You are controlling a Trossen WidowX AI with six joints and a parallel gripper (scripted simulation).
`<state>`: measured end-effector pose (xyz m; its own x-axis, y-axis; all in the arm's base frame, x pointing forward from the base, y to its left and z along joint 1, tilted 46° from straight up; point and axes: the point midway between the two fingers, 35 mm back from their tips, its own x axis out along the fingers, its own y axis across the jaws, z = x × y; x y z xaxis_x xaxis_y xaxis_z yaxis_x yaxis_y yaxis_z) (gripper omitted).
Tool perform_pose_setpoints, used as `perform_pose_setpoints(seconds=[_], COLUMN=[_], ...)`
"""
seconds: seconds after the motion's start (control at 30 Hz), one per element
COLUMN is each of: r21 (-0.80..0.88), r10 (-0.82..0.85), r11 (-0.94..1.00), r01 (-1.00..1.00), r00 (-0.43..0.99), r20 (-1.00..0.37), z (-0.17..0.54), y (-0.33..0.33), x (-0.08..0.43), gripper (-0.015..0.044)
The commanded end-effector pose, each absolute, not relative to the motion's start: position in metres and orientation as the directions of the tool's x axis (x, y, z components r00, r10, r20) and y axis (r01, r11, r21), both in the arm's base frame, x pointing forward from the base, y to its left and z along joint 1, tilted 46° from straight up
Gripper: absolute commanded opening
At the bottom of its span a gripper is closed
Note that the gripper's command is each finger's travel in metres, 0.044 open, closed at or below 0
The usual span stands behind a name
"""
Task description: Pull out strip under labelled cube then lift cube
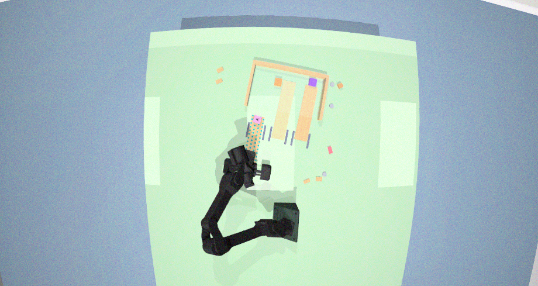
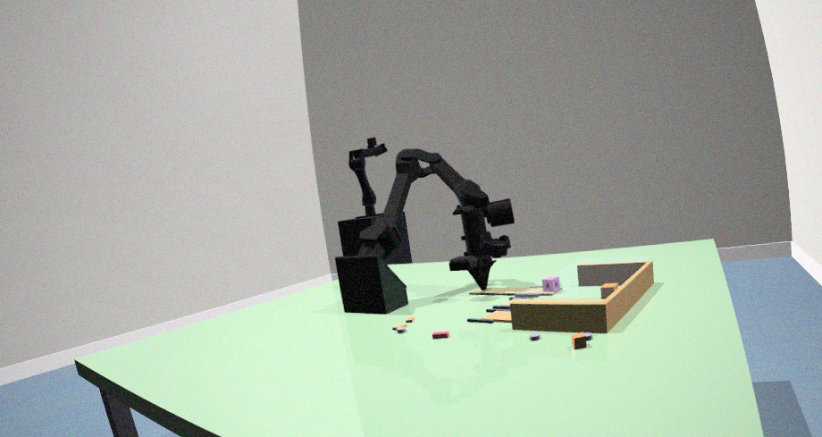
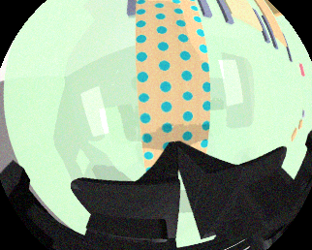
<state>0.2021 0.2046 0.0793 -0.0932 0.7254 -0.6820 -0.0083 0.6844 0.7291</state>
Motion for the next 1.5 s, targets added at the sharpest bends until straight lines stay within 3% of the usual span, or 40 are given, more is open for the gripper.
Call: perform_pose_setpoints(seconds=[0.0, 0.23, 0.43, 0.8, 1.47], r21=[0.728, 0.722, 0.698, 0.697, 0.698], r10=[0.724, 0.717, 0.717, 0.717, 0.717], r11=[0.685, 0.692, 0.696, 0.696, 0.696], r01=[-0.008, -0.003, 0.169, 0.171, 0.169], r00=[-0.094, -0.115, -0.114, -0.113, -0.111], r20=[-0.683, -0.687, -0.688, -0.688, -0.689], z=[0.081, 0.107, 0.105, 0.101, 0.100], y=[0.203, 0.175, 0.177, 0.175, 0.174], x=[0.203, 0.208, 0.234, 0.278, 0.360], gripper=[0.0000, 0.0000, 0.0157, 0.0440, 0.0440])
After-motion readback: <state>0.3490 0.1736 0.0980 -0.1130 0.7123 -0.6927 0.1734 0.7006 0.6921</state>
